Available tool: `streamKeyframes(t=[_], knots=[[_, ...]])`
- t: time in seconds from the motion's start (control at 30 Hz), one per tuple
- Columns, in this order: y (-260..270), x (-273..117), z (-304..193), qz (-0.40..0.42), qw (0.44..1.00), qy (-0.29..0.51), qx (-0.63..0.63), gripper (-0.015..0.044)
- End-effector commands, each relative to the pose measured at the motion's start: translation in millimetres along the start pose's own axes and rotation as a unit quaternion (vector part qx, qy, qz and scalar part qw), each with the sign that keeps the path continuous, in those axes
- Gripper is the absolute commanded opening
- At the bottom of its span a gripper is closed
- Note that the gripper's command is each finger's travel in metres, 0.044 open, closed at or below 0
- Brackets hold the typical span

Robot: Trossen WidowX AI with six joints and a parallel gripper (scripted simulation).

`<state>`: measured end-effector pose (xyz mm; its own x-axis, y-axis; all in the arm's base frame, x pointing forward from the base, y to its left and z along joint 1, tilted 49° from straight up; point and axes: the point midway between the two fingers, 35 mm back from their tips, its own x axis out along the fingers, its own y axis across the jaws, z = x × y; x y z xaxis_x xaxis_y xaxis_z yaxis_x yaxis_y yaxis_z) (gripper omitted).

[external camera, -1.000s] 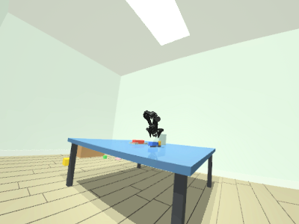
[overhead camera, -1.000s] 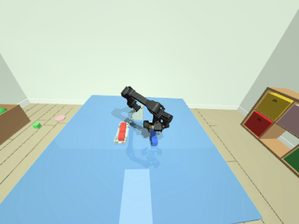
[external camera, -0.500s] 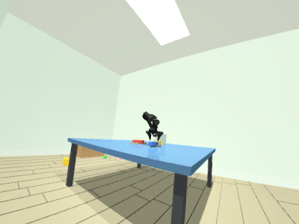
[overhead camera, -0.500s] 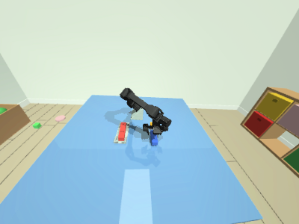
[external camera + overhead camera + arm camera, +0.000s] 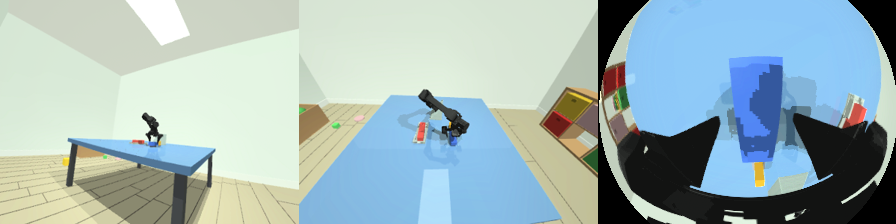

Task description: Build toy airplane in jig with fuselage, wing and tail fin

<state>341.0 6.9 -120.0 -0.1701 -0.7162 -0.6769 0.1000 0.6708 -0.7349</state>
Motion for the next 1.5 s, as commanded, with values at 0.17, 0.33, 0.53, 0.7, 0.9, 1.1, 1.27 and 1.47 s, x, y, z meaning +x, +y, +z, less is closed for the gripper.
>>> streamKeyframes(t=[0.17,0.33,0.53,0.7,0.9,1.1,1.27,1.47], knots=[[0.2,14.0,-2.2,-0.004,1.000,0.001,-0.006,0.0440],[0.2,14.0,-2.2,-0.004,1.000,0.001,-0.006,0.0309],[0.2,14.0,-2.2,-0.004,1.000,0.001,-0.006,0.0190],[0.2,14.0,-2.2,-0.004,1.000,0.001,-0.006,0.0157],[0.3,3.3,1.5,0.004,1.000,-0.012,-0.002,0.0000],[1.0,-10.7,4.9,0.011,1.000,-0.021,0.000,0.0000],[2.6,-25.3,6.1,0.011,1.000,-0.017,-0.001,0.0000],[3.8,-43.5,6.5,0.009,1.000,-0.013,-0.003,0.0000]])
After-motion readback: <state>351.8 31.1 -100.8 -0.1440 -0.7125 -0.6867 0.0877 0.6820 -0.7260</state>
